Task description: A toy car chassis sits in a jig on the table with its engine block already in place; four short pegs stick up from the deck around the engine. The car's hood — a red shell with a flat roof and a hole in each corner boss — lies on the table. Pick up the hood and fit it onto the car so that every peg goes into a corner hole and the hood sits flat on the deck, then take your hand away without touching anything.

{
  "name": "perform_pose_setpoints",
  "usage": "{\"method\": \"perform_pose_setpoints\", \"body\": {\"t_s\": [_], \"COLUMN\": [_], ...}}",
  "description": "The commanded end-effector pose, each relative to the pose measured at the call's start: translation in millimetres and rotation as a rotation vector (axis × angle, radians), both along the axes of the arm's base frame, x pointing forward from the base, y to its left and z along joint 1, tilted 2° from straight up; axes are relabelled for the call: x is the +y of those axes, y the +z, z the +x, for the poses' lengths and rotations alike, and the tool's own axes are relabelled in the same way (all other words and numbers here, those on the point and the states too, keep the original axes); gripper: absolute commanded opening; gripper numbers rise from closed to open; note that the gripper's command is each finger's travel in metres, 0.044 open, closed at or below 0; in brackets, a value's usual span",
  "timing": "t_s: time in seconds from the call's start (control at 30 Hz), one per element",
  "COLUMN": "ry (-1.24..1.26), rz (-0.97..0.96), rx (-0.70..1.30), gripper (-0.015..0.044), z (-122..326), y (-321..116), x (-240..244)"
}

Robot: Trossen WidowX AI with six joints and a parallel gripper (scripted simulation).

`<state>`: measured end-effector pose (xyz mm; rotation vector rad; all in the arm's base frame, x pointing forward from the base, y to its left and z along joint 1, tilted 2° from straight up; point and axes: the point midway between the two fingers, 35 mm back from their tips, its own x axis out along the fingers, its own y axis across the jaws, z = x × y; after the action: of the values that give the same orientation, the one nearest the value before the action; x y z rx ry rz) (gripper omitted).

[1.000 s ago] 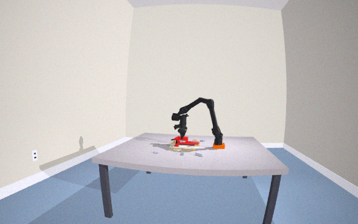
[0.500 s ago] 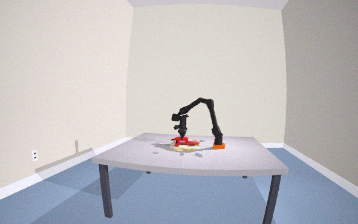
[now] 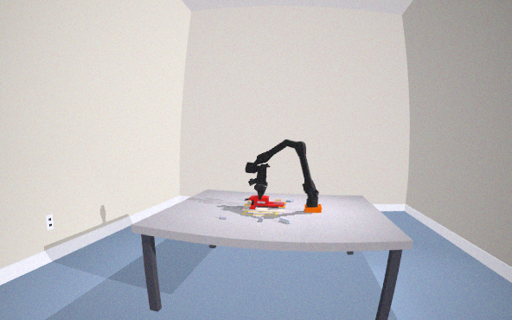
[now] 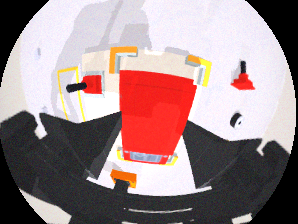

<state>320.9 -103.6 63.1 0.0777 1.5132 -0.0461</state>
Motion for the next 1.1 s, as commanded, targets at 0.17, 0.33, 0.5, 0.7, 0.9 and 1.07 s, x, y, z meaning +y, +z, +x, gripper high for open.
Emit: {"method": "perform_pose_setpoints", "body": {"t_s": [0.17, 0.33, 0.5, 0.7, 0.9, 1.07], "ry": [0.003, 0.003, 0.002, 0.003, 0.003, 0.003], "rz": [0.004, 0.003, 0.003, 0.003, 0.003, 0.004], "rx": [0.006, 0.005, 0.005, 0.005, 0.005, 0.006], "gripper": [0.0, 0.0, 0.0, 0.0, 0.0, 0.0], "z": [-1.2, -1.2, -1.1, -1.1, -1.1, -1.1], "y": [1.1, 3.0, 3.3, 1.2, -1.1, -3.0], "x": [0.7, 0.5, 0.5, 0.6, 0.7, 0.8]}}
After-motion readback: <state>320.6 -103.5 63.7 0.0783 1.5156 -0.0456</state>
